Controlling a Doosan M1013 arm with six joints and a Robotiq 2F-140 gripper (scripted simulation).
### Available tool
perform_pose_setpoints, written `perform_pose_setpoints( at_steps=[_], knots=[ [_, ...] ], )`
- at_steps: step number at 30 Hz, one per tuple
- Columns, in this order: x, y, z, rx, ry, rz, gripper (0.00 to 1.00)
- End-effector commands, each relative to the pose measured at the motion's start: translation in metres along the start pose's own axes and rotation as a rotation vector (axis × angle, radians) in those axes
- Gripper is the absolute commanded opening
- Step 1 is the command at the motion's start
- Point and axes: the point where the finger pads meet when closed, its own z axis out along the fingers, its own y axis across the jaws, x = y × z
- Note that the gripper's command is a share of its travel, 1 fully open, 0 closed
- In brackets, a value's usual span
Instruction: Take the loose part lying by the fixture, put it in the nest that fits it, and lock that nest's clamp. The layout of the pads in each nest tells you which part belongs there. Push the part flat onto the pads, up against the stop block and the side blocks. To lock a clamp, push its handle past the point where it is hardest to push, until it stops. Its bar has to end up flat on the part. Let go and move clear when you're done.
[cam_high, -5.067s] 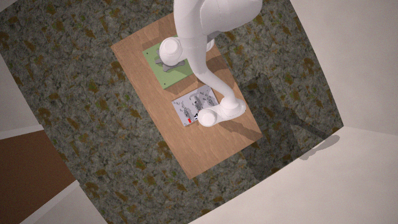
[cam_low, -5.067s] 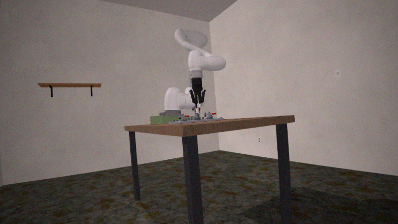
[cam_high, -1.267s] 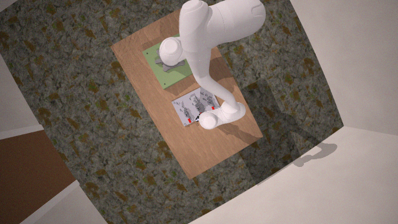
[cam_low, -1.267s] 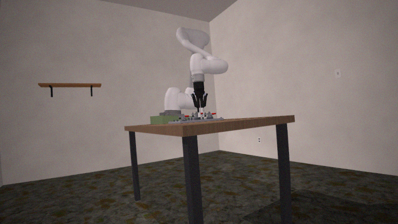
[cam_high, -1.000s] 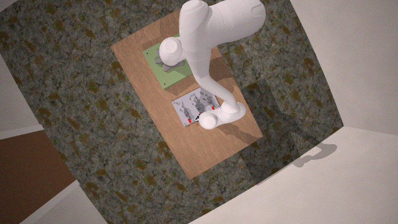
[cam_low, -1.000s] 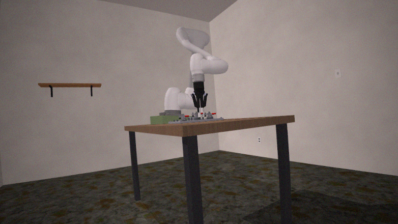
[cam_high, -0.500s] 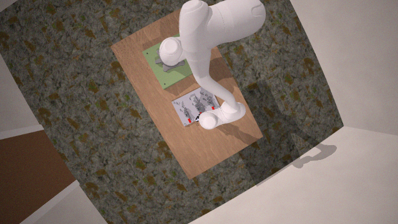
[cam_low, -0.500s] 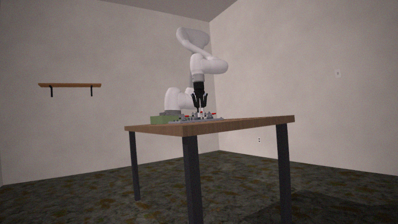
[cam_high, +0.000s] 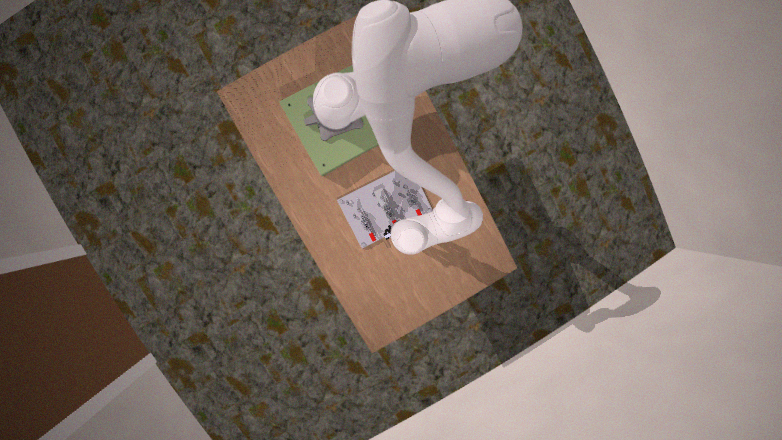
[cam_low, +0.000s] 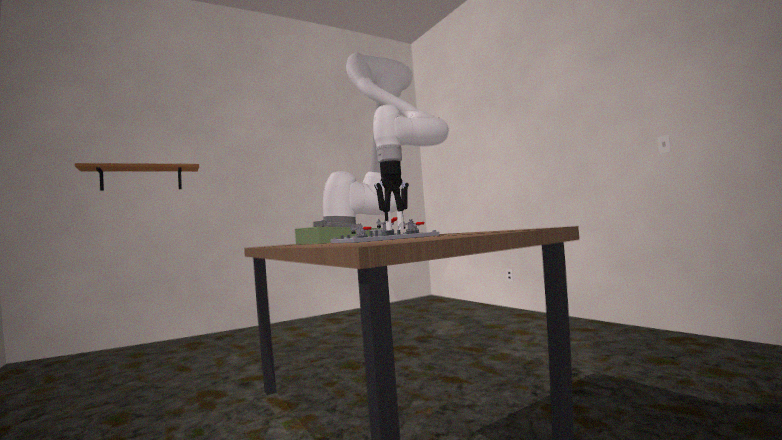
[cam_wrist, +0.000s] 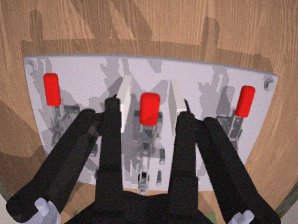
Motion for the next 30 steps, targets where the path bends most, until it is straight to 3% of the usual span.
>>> perform_pose_setpoints(
  at_steps=[1, 16, 30],
  knots=[
    [-0.001, -0.003, 0.002, 0.002, -0.002, -0.003, 0.35],
    [0.000, -0.003, -0.001, 0.002, -0.002, -0.003, 0.35],
    [0.000, -0.003, -0.041, 0.002, -0.002, -0.003, 0.35]
  ],
)
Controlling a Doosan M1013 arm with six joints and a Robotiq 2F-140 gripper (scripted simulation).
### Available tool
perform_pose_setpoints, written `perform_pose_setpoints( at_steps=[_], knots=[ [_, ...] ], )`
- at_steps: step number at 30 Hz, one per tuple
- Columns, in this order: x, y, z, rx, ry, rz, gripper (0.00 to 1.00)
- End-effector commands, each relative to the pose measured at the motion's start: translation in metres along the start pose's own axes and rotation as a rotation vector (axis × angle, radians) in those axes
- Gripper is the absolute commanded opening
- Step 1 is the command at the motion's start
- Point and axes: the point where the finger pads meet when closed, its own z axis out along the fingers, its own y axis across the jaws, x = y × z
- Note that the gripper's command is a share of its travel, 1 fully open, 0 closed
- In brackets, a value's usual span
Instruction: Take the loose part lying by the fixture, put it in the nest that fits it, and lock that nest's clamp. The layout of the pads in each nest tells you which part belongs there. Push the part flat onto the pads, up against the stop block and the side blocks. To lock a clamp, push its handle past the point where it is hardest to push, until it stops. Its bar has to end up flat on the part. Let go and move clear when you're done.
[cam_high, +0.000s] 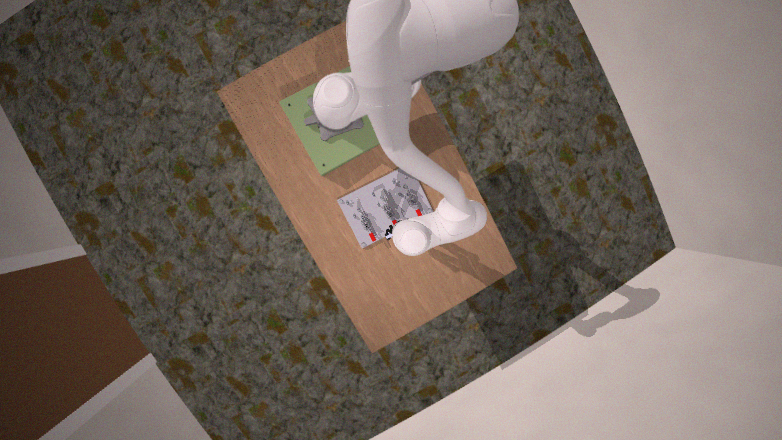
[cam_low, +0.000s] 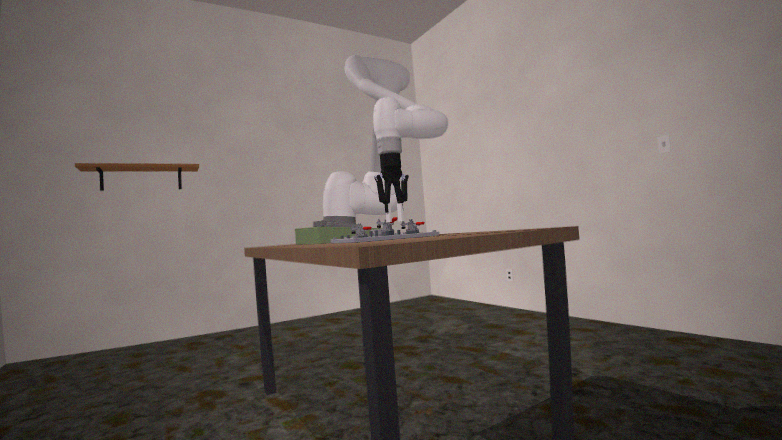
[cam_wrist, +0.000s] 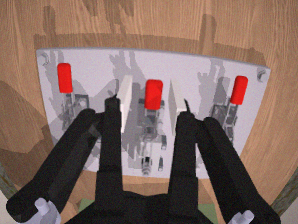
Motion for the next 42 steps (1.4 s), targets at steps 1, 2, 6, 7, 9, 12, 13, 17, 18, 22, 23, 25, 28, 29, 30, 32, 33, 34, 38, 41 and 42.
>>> perform_pose_setpoints(
  at_steps=[1, 2, 6, 7, 9, 12, 13, 17, 18, 22, 23, 25, 28, 29, 30, 32, 33, 34, 38, 41, 42],
  knots=[
    [0.001, 0.000, -0.015, -0.002, 0.002, 0.001, 0.35],
    [0.001, 0.000, -0.019, -0.002, 0.002, 0.001, 0.35],
    [0.001, 0.000, -0.027, -0.002, 0.002, 0.001, 0.35],
    [0.001, 0.000, -0.028, -0.002, 0.002, 0.001, 0.35],
    [0.001, 0.000, -0.029, -0.002, 0.002, 0.001, 0.35],
    [0.001, 0.000, -0.029, -0.002, 0.002, 0.001, 0.35],
    [0.001, 0.000, -0.029, -0.002, 0.002, 0.001, 0.35],
    [0.001, 0.000, -0.029, -0.002, 0.002, 0.001, 0.35],
    [0.001, 0.000, -0.029, -0.002, 0.002, 0.001, 0.35],
    [0.001, 0.000, -0.029, -0.002, 0.002, 0.001, 0.35],
    [0.001, 0.000, -0.029, -0.002, 0.002, 0.001, 0.35],
    [0.001, 0.000, -0.029, -0.002, 0.002, 0.001, 0.35],
    [0.001, 0.000, -0.029, -0.002, 0.002, 0.001, 0.35],
    [0.001, 0.000, -0.029, -0.002, 0.002, 0.001, 0.35],
    [0.001, 0.000, -0.029, -0.002, 0.002, 0.001, 0.35],
    [0.001, 0.000, -0.029, -0.002, 0.002, 0.001, 0.35],
    [0.001, 0.000, -0.029, -0.002, 0.002, 0.001, 0.35],
    [0.001, 0.000, -0.029, -0.002, 0.002, 0.001, 0.35],
    [0.001, 0.000, -0.029, -0.002, 0.002, 0.001, 0.35],
    [0.001, 0.000, -0.029, -0.002, 0.002, 0.001, 0.10],
    [0.001, 0.000, -0.029, -0.002, 0.002, 0.001, 0.10]
  ],
)
